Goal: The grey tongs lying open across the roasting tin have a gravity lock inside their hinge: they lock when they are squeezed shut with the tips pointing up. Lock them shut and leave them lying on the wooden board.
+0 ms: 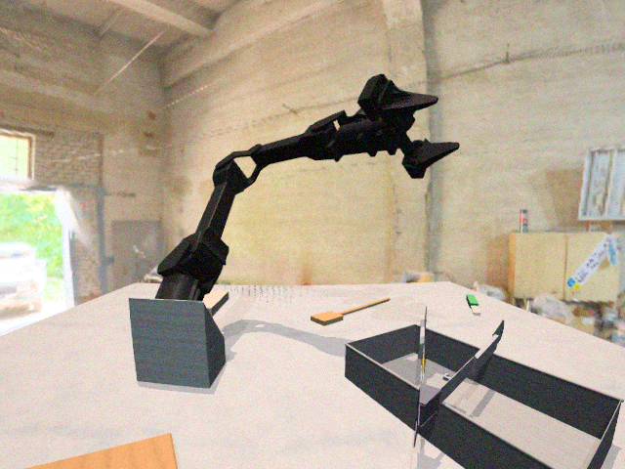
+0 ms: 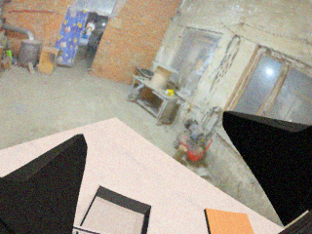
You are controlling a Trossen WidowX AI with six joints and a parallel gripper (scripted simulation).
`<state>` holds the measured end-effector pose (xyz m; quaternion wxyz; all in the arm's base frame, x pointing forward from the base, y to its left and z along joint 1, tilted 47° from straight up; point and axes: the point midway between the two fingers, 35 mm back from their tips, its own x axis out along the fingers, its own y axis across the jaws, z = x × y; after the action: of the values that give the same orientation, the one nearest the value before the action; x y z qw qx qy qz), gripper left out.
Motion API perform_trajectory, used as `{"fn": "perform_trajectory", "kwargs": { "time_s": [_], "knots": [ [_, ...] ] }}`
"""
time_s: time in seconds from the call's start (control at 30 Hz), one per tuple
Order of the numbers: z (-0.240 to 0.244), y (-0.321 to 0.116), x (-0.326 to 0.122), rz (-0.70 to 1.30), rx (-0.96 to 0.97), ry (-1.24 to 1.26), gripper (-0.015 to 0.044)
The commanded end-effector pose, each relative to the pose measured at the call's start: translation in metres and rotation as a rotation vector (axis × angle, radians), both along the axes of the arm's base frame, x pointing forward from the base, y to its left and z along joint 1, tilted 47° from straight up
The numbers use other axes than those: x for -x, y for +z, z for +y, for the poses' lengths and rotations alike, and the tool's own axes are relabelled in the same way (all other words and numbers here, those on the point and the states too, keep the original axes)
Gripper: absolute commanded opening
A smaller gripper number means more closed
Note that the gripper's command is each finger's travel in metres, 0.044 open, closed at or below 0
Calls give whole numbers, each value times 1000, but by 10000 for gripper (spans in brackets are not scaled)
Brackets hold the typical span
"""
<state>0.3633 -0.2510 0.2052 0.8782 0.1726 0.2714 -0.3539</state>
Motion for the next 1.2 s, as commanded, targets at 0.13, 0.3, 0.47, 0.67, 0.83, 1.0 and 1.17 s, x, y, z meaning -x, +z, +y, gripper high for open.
{"fn": "perform_trajectory", "kwargs": {
  "time_s": [0.13,0.3,0.47,0.67,0.83,1.0,1.17],
  "knots": [
    [24,-110,-21,143,-698,-199,440],
    [51,-166,-18,286,-1142,-483,440],
    [80,-205,-11,469,-1526,-887,440],
    [98,-223,-8,620,-1735,-1229,440],
    [98,-223,-8,620,-1735,-1229,440],
    [102,-219,-7,620,-1735,-1229,440],
    [103,-219,-8,620,-1735,-1229,440]
  ]
}}
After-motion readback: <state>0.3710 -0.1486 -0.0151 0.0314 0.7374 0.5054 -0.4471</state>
